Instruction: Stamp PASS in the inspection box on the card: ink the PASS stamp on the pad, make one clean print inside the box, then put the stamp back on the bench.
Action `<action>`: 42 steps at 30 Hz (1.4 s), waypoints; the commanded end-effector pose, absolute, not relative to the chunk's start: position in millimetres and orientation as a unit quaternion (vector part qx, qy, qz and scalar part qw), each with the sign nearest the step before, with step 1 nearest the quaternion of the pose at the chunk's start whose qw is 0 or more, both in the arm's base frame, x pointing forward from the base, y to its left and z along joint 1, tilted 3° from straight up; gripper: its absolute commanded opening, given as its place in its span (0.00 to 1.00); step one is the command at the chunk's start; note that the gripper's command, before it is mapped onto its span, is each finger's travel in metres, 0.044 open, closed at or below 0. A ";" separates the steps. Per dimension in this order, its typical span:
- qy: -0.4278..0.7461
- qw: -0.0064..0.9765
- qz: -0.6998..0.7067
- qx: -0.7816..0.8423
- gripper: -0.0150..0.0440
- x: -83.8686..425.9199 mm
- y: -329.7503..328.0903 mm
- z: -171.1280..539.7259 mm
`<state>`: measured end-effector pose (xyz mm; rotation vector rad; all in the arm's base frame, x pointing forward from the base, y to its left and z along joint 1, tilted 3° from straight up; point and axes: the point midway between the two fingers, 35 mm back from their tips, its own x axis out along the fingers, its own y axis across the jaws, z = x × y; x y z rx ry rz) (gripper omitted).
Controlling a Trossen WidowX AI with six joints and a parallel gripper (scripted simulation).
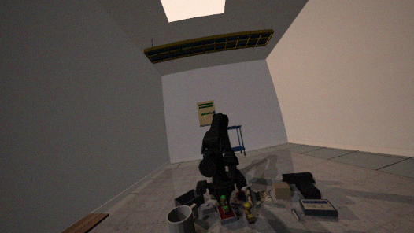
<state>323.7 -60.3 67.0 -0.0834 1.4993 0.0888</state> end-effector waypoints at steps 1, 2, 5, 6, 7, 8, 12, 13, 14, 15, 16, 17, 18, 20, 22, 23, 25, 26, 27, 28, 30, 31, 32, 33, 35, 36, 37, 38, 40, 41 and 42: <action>0.680 0.731 0.042 -0.036 0.25 324.8 -59.8 65.4; 0.680 0.731 0.042 -0.036 0.25 324.8 -59.8 65.4; 0.680 0.731 0.042 -0.036 0.25 324.8 -59.8 65.2; 0.680 0.731 0.042 -0.036 0.25 324.8 -59.8 64.9; 0.680 0.731 0.042 -0.036 0.25 324.8 -59.8 64.6; 0.680 0.731 0.042 -0.036 0.25 324.8 -59.8 64.4; 0.680 0.731 0.042 -0.036 0.25 324.8 -59.8 64.4; 0.680 0.731 0.042 -0.036 0.25 324.8 -59.8 64.4; 0.680 0.731 0.042 -0.036 0.25 324.8 -59.8 64.4; 0.680 0.731 0.042 -0.036 0.25 324.8 -59.8 64.4; 0.680 0.731 0.042 -0.036 0.25 324.8 -59.8 64.4; 0.680 0.731 0.042 -0.036 0.25 324.8 -59.8 64.4; 0.680 0.731 0.042 -0.036 0.25 324.8 -59.8 64.4; 0.680 0.731 0.042 -0.036 0.25 324.8 -59.8 64.4; 0.680 0.731 0.042 -0.036 0.25 324.8 -59.8 64.4; 0.680 0.731 0.042 -0.036 0.25 324.8 -59.8 64.4; 0.680 0.731 0.042 -0.036 0.25 324.8 -59.8 64.4; 0.680 0.731 0.042 -0.036 0.25 324.8 -59.8 64.5; 0.680 0.731 0.042 -0.036 0.25 324.8 -59.8 64.8; 0.680 0.731 0.042 -0.036 0.25 324.8 -59.8 65.2; 0.680 0.731 0.042 -0.036 0.25 324.7 -59.8 66.2; 0.680 0.731 0.042 -0.036 0.25 324.7 -59.8 66.7; 0.680 0.731 0.042 -0.036 0.25 324.7 -59.8 67.2; 0.680 0.731 0.042 -0.036 0.25 324.6 -59.8 67.7; 0.680 0.731 0.042 -0.036 0.25 324.6 -59.8 68.7; 0.680 0.731 0.042 -0.036 0.25 324.5 -59.7 69.2; 0.680 0.731 0.042 -0.036 0.25 324.5 -59.7 69.6; 0.680 0.731 0.042 -0.036 0.25 324.5 -59.7 70.1; 0.680 0.731 0.042 -0.036 0.25 324.4 -59.7 71.0; 0.680 0.731 0.042 -0.036 0.25 324.4 -59.7 71.5; 0.680 0.731 0.042 -0.036 0.25 324.3 -59.7 72.0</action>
